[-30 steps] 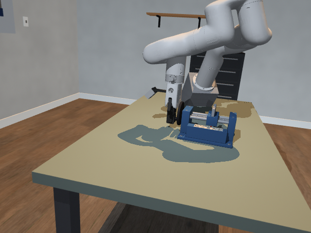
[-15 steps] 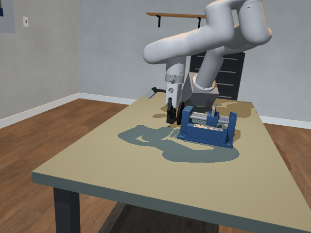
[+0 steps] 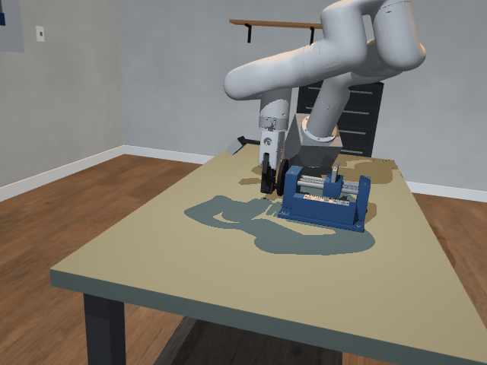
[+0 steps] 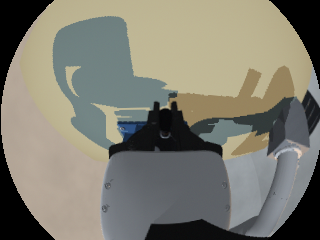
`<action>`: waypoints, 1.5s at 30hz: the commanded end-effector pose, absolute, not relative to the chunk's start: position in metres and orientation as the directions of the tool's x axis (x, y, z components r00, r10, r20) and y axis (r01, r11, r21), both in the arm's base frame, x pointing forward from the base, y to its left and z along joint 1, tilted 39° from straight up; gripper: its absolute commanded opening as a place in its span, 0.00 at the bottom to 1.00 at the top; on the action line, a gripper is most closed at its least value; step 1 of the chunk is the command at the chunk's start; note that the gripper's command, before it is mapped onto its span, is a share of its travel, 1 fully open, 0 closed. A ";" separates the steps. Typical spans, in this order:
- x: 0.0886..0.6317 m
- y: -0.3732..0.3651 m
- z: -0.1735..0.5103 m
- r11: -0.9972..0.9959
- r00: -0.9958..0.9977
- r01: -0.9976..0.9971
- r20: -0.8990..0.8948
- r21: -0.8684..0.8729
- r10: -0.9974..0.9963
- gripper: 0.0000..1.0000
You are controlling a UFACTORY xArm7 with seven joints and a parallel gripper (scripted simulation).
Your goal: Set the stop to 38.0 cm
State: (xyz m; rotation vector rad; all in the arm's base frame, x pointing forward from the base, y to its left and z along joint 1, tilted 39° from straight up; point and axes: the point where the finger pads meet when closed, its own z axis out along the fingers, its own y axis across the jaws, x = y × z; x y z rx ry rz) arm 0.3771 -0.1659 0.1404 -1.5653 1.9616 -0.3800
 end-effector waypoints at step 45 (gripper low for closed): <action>0.352 -0.165 0.146 0.267 -0.132 -0.783 -0.270 -0.562 -0.954 0.06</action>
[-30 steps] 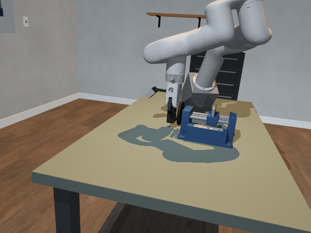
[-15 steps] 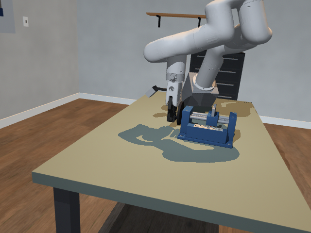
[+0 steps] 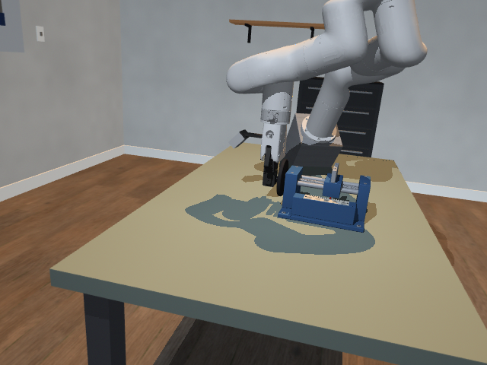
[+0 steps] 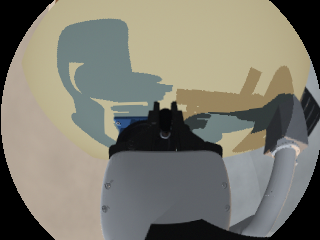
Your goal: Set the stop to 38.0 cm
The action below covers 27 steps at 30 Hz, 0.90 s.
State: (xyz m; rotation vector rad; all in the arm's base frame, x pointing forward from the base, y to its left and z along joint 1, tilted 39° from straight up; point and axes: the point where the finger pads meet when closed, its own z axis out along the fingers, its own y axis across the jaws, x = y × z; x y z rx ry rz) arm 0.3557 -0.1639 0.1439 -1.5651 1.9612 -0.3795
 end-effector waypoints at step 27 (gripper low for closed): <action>0.335 -0.170 0.173 0.267 -0.132 -0.783 -0.270 -0.562 -0.954 0.06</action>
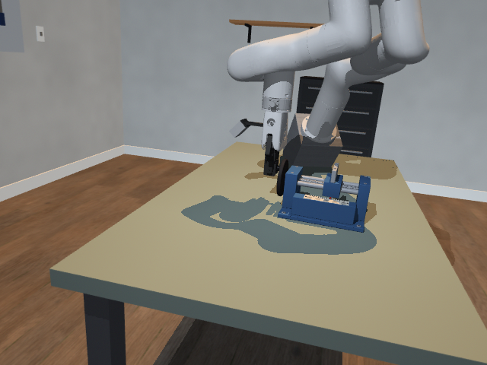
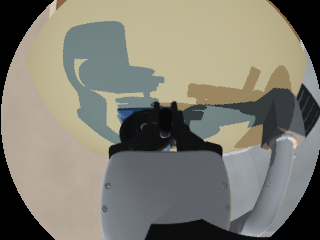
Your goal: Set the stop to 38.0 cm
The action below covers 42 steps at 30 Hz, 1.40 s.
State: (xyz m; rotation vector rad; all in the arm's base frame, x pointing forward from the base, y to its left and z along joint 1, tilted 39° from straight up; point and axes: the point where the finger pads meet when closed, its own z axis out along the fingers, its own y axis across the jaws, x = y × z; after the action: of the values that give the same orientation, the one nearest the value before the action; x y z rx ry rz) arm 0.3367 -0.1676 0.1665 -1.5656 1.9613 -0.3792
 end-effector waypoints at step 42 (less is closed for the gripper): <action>0.381 -0.186 0.207 0.267 -0.132 -0.783 -0.270 -0.562 -0.954 0.06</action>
State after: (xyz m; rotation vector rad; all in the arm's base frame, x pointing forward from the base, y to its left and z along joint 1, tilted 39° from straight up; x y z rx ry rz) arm 0.3702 -0.1842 0.2086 -1.5634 1.9613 -0.3839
